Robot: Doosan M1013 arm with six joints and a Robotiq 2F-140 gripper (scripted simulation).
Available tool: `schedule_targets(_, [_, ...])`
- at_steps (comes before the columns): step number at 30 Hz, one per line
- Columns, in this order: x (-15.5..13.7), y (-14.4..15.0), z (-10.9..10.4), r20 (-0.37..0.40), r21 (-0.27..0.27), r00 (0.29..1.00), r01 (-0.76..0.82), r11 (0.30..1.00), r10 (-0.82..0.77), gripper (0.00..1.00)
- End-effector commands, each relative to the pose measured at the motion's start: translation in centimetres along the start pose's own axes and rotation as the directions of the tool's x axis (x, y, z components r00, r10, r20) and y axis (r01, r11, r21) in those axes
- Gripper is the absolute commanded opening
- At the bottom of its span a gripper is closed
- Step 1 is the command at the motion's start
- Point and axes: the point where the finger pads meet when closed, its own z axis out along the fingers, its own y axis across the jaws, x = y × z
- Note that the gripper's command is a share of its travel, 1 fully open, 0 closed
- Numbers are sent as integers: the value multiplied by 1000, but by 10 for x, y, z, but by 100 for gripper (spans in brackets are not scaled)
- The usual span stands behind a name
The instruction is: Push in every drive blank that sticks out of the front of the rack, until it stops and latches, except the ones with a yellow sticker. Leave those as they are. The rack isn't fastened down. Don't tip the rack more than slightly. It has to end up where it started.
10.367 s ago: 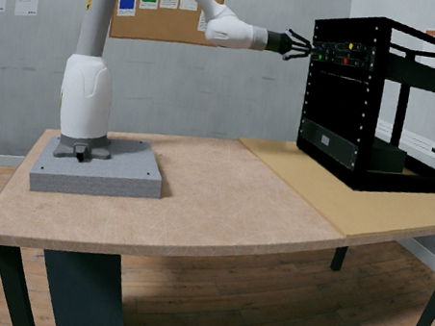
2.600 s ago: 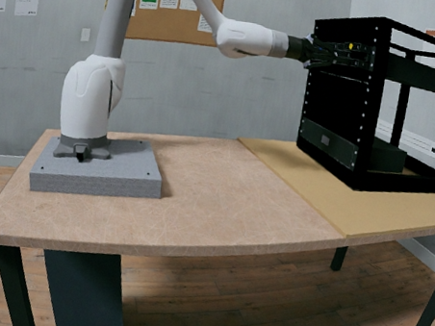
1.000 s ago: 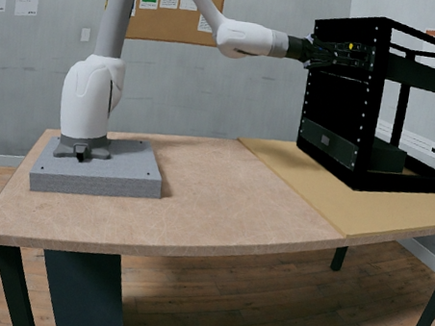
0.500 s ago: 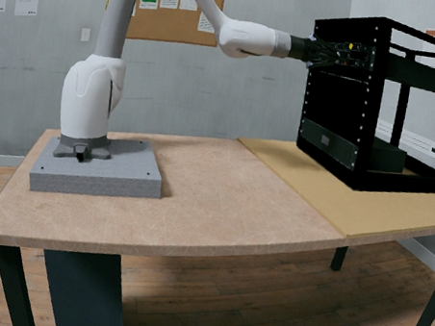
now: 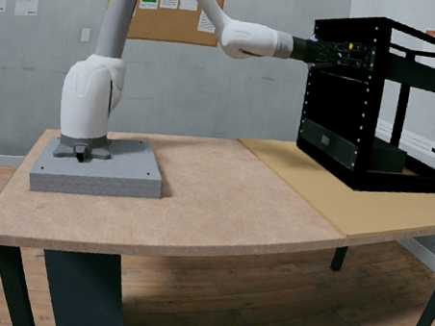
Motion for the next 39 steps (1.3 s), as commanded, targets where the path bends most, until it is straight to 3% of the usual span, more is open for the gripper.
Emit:
schedule_targets(1, [0, -1, 8, 0, 0, 1000, -2, 1000, 2, 10])
schedule_targets(39, [3, -1, 21, 0, 0, 1000, -2, 1000, 2, 10])
